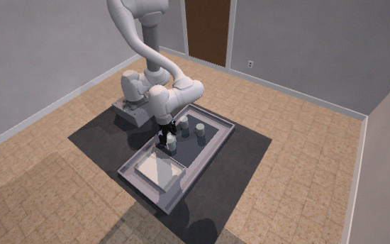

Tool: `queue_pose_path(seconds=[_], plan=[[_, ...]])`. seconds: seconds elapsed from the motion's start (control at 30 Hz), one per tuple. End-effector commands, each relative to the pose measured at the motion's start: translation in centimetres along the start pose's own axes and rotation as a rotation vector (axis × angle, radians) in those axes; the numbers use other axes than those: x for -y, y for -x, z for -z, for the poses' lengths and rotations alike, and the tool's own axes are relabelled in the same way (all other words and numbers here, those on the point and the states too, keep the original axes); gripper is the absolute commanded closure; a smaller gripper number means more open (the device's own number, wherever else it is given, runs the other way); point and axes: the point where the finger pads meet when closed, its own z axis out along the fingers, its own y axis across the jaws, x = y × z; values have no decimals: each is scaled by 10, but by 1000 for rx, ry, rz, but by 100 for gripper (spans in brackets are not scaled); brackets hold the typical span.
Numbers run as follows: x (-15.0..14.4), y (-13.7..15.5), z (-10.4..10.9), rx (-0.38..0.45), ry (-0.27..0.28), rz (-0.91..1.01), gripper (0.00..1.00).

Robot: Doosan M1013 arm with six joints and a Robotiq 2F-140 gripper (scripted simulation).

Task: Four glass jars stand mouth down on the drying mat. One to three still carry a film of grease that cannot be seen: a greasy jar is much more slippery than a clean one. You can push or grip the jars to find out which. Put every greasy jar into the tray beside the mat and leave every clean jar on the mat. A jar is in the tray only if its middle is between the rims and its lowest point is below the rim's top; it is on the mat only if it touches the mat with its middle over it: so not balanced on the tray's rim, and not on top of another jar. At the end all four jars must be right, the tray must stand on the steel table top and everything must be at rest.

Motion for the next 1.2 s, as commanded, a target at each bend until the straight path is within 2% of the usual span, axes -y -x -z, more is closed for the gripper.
queue_pose_path(seconds=[0.0,1.17], plan=[[8,-2,0,0,0,0,100],[107,-30,0,0,0,0,100]])
